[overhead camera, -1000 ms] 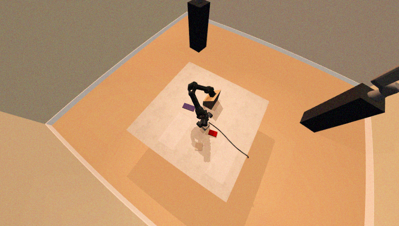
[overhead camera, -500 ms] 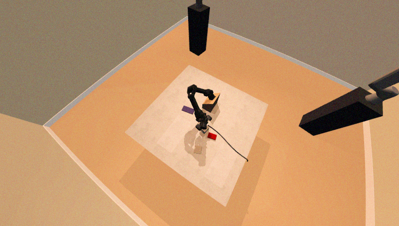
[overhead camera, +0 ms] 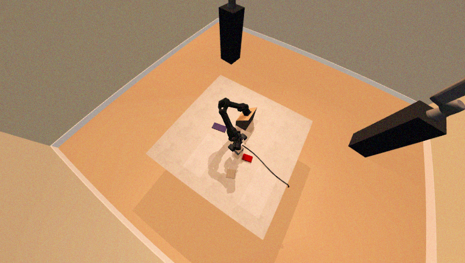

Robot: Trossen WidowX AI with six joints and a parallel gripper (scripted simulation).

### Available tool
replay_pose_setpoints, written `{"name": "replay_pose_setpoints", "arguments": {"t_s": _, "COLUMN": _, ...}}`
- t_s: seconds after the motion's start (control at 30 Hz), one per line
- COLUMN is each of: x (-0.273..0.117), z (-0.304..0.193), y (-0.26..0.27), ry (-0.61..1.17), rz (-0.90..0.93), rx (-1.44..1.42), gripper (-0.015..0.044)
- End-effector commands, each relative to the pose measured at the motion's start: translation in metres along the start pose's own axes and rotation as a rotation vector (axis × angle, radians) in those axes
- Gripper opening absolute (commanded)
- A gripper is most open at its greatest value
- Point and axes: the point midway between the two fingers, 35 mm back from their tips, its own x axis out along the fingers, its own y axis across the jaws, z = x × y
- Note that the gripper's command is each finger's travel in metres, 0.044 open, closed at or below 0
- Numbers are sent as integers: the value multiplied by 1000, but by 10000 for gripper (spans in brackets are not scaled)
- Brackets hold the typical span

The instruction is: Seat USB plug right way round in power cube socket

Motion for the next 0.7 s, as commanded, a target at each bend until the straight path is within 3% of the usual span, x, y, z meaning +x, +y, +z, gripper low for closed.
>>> {"name": "replay_pose_setpoints", "arguments": {"t_s": 0.0, "x": 2, "z": 0, "y": 0, "ry": -3, "rz": 1, "rx": -6, "gripper": 0}}
{"name": "replay_pose_setpoints", "arguments": {"t_s": 0.67, "x": 4, "z": 0, "y": 0, "ry": -4, "rz": 1, "rx": -6, "gripper": 0}}
